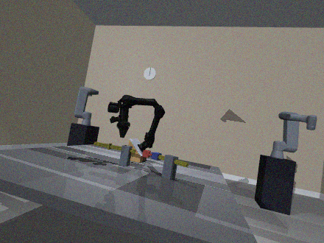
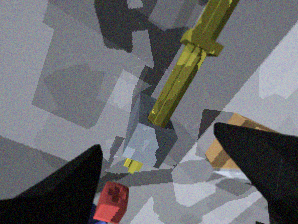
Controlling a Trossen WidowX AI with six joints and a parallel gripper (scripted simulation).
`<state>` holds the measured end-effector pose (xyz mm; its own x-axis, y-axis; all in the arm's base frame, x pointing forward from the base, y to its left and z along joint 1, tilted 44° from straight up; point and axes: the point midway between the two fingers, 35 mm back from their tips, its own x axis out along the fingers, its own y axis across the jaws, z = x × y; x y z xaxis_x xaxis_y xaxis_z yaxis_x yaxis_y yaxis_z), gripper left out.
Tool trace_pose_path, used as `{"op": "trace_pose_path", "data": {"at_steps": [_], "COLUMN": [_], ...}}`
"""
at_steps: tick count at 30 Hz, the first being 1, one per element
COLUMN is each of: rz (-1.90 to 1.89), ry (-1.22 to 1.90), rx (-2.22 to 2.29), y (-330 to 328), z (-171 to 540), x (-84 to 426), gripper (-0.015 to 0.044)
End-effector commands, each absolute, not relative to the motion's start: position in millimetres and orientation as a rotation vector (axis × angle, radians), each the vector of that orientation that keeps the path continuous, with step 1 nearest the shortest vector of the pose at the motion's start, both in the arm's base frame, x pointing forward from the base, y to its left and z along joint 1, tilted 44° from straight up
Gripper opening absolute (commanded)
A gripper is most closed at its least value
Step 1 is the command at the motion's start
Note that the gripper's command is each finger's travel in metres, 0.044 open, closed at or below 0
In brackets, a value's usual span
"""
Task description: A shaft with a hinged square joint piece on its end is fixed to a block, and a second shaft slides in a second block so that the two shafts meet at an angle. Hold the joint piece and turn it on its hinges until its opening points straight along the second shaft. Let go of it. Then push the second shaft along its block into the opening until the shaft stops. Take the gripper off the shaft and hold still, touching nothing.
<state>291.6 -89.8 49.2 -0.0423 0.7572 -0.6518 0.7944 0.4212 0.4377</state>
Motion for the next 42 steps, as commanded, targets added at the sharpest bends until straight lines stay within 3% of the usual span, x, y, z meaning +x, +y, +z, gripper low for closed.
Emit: {"op": "trace_pose_path", "data": {"at_steps": [1, 26, 42], "rz": [0.051, 0.636, 0.422], "ry": [1.767, 1.518, 1.636], "rx": [1.226, 0.541, 0.754], "y": [-105, -193, -185], "z": [34, -56, -67], "x": [294, 286, 287], "gripper": [0.0440, 0.0440, 0.0440]}}
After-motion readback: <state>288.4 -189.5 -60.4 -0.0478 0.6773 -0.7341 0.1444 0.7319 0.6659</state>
